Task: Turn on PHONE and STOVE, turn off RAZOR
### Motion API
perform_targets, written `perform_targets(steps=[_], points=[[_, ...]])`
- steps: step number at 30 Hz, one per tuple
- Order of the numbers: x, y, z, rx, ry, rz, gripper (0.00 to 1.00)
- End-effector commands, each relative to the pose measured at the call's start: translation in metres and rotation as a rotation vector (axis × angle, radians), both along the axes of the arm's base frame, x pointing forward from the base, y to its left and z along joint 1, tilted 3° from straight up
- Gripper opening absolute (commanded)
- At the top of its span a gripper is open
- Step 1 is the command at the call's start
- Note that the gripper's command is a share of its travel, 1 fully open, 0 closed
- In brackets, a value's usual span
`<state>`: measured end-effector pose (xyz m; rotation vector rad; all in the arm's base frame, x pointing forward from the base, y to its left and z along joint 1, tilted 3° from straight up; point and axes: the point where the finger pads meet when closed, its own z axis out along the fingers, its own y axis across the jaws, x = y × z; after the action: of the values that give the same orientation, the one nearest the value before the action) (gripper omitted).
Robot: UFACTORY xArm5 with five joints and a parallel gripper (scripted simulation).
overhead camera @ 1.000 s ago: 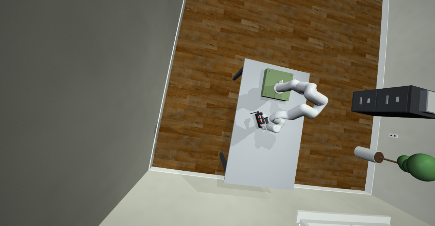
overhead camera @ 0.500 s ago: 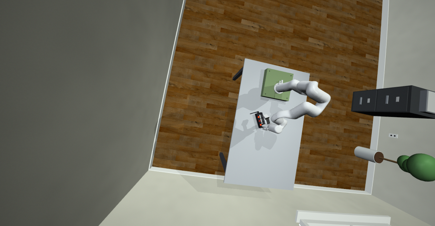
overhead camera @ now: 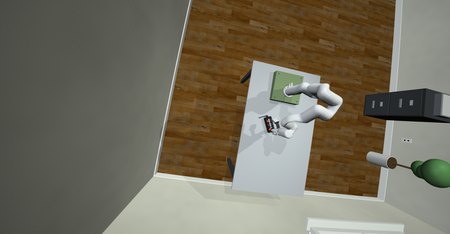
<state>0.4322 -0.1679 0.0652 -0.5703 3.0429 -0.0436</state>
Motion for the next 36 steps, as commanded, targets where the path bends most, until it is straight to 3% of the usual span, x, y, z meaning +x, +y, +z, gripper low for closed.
perform_targets(steps=[1,6,7,13,30,36], points=[[0.001,0.0,0.002,-0.001,-0.004,0.0,0.0],[0.001,0.0,0.002,-0.001,-0.004,0.0,0.0],[0.001,0.0,0.002,-0.001,-0.004,0.0,1.0],[0.001,0.0,0.01,-0.001,-0.004,0.0,1.0],[-0.003,0.001,0.088,-0.001,-0.004,0.0,1.0],[-0.004,0.002,0.099,-0.001,-0.004,0.0,1.0]])
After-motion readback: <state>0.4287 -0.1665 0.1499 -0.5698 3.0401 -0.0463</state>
